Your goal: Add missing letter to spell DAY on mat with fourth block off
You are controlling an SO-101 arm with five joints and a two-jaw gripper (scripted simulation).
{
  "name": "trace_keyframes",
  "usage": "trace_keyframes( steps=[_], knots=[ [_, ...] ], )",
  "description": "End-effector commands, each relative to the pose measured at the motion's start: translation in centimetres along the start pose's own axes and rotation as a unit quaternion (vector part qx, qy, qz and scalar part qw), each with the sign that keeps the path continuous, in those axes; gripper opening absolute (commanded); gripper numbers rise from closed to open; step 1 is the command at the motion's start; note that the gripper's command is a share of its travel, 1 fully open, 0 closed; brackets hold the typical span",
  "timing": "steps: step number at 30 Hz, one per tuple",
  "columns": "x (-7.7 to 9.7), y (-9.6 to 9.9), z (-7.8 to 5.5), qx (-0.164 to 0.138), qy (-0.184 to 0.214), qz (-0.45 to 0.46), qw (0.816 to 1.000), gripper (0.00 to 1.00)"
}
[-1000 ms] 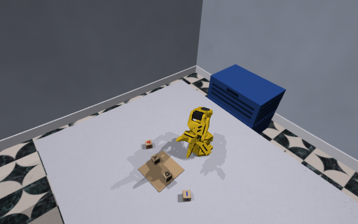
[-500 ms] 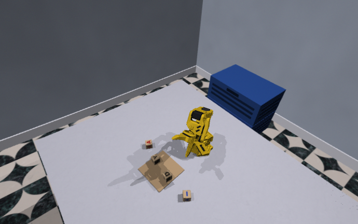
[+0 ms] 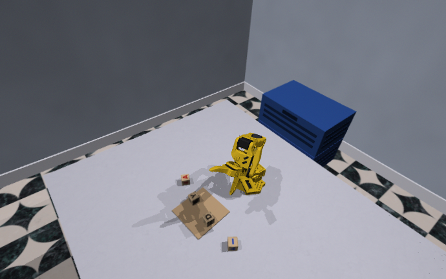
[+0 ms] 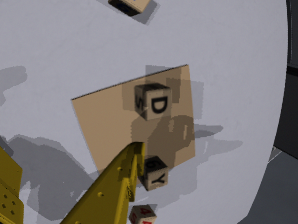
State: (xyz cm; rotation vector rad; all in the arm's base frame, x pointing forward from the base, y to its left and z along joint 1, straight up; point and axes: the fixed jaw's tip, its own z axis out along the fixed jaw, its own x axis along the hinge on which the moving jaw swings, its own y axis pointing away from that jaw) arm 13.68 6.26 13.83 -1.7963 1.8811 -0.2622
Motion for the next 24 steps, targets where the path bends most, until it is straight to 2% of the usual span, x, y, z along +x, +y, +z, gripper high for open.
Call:
trace_keyframes(
  steps=[1,24],
  knots=[
    [-0.10,-0.37,-0.38,0.014,-0.006,0.008,1.000,1.00],
    [0.79,-0.48,-0.33,0.013,0.013,0.106,0.994,1.00]
  ],
)
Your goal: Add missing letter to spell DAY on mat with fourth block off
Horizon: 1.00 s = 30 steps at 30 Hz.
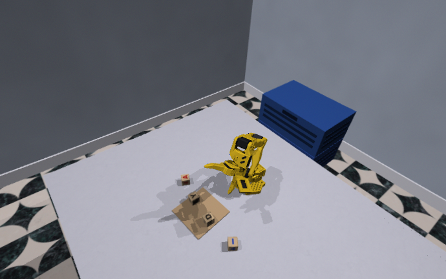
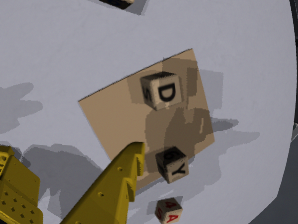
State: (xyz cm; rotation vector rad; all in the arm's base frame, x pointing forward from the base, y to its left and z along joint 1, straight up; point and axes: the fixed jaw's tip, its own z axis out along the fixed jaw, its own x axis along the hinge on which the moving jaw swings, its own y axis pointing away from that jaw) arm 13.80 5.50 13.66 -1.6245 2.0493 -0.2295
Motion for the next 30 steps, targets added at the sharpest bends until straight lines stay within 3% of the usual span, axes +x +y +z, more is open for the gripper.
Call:
trace_keyframes(
  steps=[1,30],
  knots=[
    [0.03,-0.40,-0.37,0.013,-0.004,0.027,1.000,1.00],
    [0.92,-0.63,-0.32,0.015,0.016,0.130,0.991,1.00]
  ],
)
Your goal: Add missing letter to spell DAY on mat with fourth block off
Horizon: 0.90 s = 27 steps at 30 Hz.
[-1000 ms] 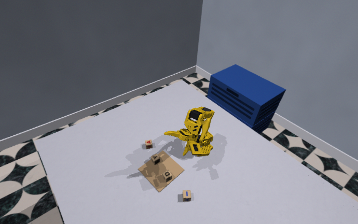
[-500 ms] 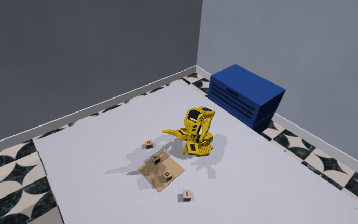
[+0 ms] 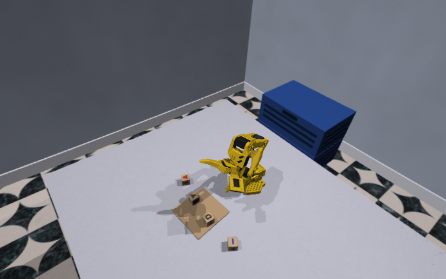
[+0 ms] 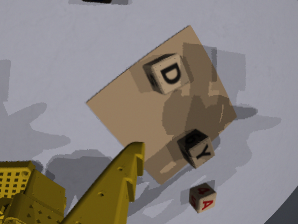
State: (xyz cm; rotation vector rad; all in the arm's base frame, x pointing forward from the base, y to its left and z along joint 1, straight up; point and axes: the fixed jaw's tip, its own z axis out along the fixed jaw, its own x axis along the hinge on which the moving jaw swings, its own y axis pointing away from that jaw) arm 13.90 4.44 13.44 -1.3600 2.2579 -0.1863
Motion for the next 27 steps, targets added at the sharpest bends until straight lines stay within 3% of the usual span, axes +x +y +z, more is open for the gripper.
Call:
trace_keyframes(
  steps=[1,27],
  knots=[
    [-0.2,-0.3,-0.4,0.011,-0.009,0.012,1.000,1.00],
    [0.9,-0.8,-0.3,0.017,0.014,0.140,0.990,1.00]
  ],
)
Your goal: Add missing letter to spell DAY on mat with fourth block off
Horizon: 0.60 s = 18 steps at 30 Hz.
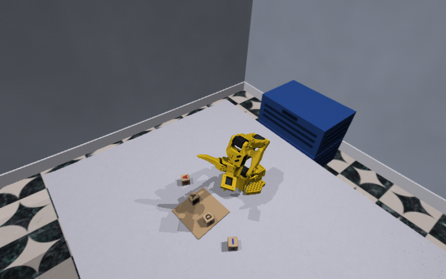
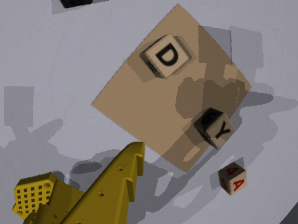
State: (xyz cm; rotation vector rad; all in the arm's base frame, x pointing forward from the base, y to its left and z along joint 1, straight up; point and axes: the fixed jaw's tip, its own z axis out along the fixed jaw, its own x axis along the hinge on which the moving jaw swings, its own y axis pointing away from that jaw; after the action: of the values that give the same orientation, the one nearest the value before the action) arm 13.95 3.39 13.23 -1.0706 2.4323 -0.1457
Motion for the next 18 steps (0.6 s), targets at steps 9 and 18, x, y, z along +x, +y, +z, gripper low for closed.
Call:
trace_keyframes(
  steps=[9,18],
  knots=[
    [-0.06,-0.41,-0.36,0.011,-0.007,0.034,0.999,1.00],
    [0.32,-0.71,-0.32,0.014,0.002,0.088,0.996,1.00]
  ],
)
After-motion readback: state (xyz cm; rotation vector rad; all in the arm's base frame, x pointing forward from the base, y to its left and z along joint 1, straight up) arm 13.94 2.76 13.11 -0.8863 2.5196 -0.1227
